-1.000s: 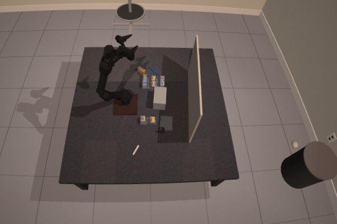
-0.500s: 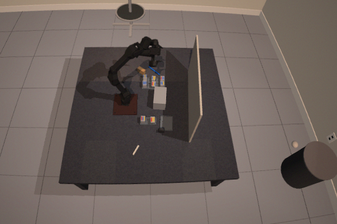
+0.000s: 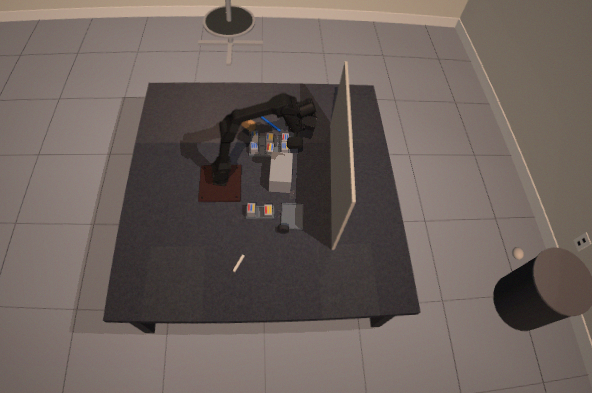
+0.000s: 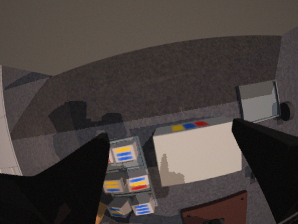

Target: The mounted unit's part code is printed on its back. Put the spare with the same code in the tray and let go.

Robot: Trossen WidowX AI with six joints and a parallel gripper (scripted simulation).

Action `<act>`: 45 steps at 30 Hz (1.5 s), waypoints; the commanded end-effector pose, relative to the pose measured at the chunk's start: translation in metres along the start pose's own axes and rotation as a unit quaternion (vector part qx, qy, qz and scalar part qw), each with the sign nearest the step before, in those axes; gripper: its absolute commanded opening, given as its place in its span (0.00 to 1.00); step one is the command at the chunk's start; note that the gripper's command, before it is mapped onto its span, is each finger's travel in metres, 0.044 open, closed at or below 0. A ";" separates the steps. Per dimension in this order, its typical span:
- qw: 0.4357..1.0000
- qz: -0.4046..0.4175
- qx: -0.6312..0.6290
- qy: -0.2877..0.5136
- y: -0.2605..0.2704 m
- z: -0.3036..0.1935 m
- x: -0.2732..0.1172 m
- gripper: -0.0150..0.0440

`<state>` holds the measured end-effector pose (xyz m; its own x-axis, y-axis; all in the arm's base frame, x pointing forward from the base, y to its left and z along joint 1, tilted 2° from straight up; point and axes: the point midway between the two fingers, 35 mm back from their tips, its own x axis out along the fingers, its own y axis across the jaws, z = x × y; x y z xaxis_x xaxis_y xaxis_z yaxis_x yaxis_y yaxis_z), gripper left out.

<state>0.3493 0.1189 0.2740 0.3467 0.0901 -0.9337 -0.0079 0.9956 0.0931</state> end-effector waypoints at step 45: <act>0.745 -0.170 0.638 0.099 -0.274 -0.190 0.024 1.00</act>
<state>0.1989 -0.1425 0.1680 -0.0134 -0.0353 -0.9993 0.9670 0.2539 -0.0220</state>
